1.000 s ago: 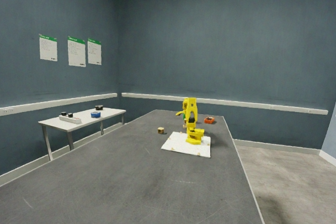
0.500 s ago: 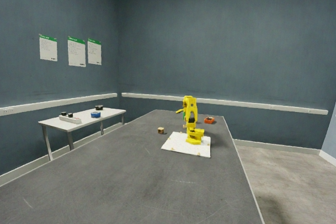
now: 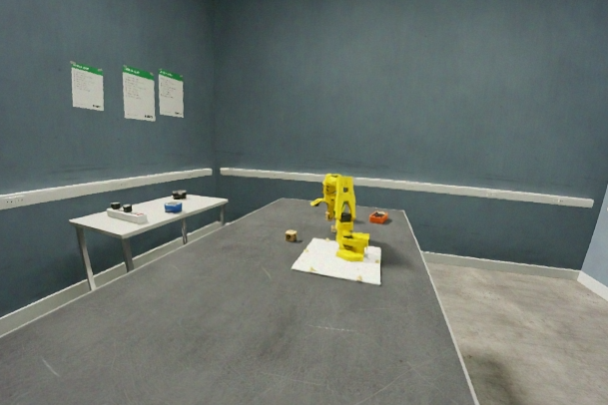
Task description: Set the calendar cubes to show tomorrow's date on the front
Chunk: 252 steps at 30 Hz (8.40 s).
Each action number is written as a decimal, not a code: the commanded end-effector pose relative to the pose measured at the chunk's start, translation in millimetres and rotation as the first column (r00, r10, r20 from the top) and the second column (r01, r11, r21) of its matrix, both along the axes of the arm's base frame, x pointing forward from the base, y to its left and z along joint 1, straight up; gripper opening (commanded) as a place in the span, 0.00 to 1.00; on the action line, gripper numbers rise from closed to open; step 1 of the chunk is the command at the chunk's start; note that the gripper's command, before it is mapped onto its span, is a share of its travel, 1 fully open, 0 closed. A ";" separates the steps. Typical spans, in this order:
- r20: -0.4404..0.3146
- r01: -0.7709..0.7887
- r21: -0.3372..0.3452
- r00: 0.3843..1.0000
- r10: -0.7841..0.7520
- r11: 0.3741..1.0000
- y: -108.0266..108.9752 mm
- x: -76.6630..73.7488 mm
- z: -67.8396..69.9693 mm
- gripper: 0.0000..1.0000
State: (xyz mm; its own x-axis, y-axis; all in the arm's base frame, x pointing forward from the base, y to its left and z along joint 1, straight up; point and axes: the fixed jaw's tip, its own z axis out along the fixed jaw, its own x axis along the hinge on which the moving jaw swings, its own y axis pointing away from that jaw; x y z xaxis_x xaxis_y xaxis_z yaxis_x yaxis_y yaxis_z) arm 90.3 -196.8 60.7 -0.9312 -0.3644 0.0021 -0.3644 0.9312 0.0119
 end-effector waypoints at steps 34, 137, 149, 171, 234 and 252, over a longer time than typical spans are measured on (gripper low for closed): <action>0.008 -0.314 -0.014 0.949 0.314 0.949 49.4 48.3 -9.0 0.00; 0.008 -0.314 -0.014 0.949 0.314 0.949 49.4 48.3 -44.9 0.00; 0.008 -0.314 -0.014 0.949 0.314 0.949 49.4 48.3 -50.1 0.00; 0.008 -0.314 -0.014 0.949 0.314 0.949 49.4 48.3 -52.8 0.00; 0.008 -0.314 -0.014 0.949 0.314 0.949 47.8 49.8 -37.6 0.36; 0.008 -0.314 -0.014 0.949 0.314 0.949 49.3 48.4 6.5 0.36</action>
State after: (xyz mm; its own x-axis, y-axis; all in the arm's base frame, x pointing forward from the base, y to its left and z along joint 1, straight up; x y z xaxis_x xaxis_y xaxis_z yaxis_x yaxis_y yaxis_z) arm 137.1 -147.8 60.3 -0.7709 -0.6369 0.0020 -0.6369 0.7709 0.0113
